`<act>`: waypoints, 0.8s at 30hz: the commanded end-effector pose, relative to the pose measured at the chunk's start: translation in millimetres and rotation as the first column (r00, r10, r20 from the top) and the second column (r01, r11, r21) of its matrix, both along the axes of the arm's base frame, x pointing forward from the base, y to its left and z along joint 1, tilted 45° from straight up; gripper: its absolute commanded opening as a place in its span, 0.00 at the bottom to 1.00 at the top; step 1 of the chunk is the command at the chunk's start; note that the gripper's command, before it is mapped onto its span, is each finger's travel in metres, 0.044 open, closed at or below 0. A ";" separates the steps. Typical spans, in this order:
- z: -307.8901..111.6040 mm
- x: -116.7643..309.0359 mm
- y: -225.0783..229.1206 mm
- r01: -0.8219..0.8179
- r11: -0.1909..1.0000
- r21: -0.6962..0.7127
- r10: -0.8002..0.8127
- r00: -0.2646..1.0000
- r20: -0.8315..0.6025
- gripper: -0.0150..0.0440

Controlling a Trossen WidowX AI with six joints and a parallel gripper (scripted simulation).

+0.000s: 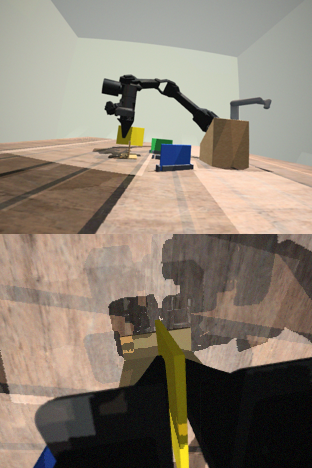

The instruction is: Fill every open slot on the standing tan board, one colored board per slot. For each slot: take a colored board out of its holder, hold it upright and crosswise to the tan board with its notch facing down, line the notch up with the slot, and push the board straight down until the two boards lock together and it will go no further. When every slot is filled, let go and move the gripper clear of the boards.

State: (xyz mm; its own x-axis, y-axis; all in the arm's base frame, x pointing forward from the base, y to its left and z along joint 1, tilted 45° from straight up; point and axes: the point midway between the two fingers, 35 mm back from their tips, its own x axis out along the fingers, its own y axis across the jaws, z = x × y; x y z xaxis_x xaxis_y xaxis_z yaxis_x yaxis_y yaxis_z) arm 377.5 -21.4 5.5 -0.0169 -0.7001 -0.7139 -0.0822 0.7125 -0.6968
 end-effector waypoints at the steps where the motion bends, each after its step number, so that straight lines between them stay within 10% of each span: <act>1: -2.2 -1.1 -1.8 0.006 1.000 -0.003 -0.006 1.000 -0.003 0.25; 24: -8.7 -0.7 -10.3 0.006 1.000 -0.003 -0.006 1.000 -0.003 0.25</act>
